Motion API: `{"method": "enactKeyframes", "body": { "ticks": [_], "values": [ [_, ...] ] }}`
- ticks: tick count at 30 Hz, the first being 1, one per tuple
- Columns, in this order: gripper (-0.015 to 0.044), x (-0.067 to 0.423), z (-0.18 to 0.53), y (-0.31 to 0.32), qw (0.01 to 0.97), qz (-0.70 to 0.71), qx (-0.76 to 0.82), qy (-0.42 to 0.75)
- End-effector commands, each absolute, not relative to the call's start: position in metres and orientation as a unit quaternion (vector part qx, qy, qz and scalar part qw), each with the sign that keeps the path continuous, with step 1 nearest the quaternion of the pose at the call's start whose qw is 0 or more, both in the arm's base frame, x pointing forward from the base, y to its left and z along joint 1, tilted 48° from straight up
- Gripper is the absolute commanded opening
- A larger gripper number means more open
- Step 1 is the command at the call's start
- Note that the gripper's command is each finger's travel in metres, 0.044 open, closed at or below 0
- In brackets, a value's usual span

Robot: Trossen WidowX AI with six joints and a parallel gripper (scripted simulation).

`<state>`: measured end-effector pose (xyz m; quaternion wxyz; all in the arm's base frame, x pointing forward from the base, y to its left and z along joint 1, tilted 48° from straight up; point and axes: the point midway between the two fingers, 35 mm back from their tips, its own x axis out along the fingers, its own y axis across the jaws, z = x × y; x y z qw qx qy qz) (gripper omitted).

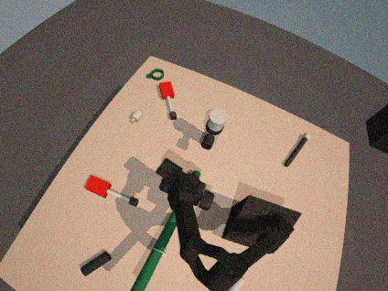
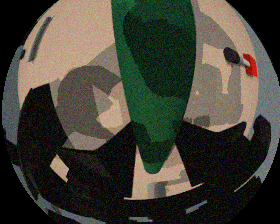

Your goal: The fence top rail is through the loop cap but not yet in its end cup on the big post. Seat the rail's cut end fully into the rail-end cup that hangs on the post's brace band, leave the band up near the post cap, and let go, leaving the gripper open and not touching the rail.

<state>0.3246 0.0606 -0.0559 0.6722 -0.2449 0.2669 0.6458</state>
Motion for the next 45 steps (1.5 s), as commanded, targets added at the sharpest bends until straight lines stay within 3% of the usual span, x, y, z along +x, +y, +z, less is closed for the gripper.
{"method": "enactKeyframes", "body": {
  "ticks": [1,13,45],
  "values": [
    [0.0,0.328,-0.053,0.051,0.672,0.639,-0.257,0.272],
    [0.0,0.325,-0.035,-0.024,0.619,0.597,-0.353,0.368],
    [0.0,0.326,-0.034,-0.026,0.621,0.602,-0.347,0.364]
  ]
}}
